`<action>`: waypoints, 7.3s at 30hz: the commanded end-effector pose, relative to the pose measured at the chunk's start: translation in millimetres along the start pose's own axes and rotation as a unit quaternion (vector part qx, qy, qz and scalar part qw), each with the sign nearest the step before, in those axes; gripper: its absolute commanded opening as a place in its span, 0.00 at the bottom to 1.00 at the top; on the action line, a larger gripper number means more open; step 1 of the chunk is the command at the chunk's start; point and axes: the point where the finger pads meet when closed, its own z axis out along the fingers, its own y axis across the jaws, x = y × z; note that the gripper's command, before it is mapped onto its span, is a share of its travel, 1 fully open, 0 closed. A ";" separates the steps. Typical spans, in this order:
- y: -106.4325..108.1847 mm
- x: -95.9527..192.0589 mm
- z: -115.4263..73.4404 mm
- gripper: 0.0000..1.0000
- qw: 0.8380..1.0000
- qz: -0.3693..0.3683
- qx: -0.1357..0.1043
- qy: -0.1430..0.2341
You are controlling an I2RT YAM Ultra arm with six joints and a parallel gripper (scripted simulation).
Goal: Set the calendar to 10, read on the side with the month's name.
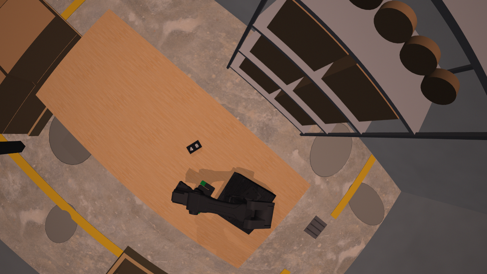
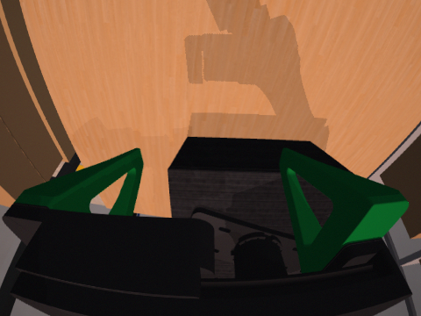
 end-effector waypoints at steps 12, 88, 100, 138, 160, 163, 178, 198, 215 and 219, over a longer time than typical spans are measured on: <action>0.6 -1.3 -1.4 1.00 1.000 0.000 -0.001 -0.003; -155.5 -161.6 10.9 1.00 0.771 0.628 -0.045 -0.096; -156.4 -164.3 25.5 1.00 0.624 0.774 -0.064 -0.085; -156.7 -165.5 33.9 0.45 0.525 0.845 -0.074 -0.076; -156.8 -166.2 37.2 0.45 0.525 0.845 -0.074 -0.077; -156.8 -166.8 39.7 0.45 0.524 0.845 -0.073 -0.077; -157.2 -170.7 57.9 0.45 0.524 0.845 -0.074 -0.076; -157.6 -175.8 81.5 0.45 0.524 0.845 -0.074 -0.076; -157.7 -176.7 85.6 0.45 0.524 0.845 -0.074 -0.076; -157.7 -176.7 85.6 0.45 0.524 0.845 -0.074 -0.076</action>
